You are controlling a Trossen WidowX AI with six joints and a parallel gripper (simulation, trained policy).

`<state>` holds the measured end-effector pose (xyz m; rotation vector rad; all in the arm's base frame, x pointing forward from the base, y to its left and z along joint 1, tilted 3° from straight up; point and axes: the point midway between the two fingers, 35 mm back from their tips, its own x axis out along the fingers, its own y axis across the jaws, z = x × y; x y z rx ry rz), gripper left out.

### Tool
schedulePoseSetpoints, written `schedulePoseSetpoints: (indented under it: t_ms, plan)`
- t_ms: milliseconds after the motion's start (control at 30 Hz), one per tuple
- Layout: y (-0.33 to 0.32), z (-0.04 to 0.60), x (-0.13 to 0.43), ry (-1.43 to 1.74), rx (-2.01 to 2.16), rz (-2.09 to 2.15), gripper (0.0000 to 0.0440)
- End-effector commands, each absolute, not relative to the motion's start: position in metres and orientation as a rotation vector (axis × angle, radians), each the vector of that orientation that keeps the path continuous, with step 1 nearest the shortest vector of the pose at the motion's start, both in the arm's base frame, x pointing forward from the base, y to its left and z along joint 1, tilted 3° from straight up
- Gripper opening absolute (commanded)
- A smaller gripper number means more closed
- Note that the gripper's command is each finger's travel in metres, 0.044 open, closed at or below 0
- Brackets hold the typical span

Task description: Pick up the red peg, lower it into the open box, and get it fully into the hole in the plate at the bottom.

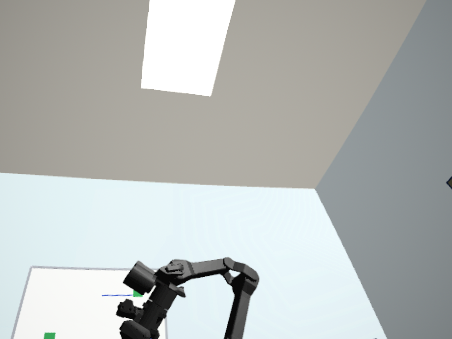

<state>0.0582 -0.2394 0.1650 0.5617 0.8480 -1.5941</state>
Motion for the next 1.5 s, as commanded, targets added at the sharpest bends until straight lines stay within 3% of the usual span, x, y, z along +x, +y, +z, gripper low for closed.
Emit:
schedulePoseSetpoints:
  t_ms: [0, 733, 1467]
  plan:
    - [-0.231, 0.163, 0.081, 0.869, 0.569, -1.523, 0.044]
    - [-0.103, 0.157, 0.199, 1.059, 0.552, -1.018, 0.044]
    - [0.054, 0.136, 0.193, 1.35, 0.532, -0.756, 0.044]
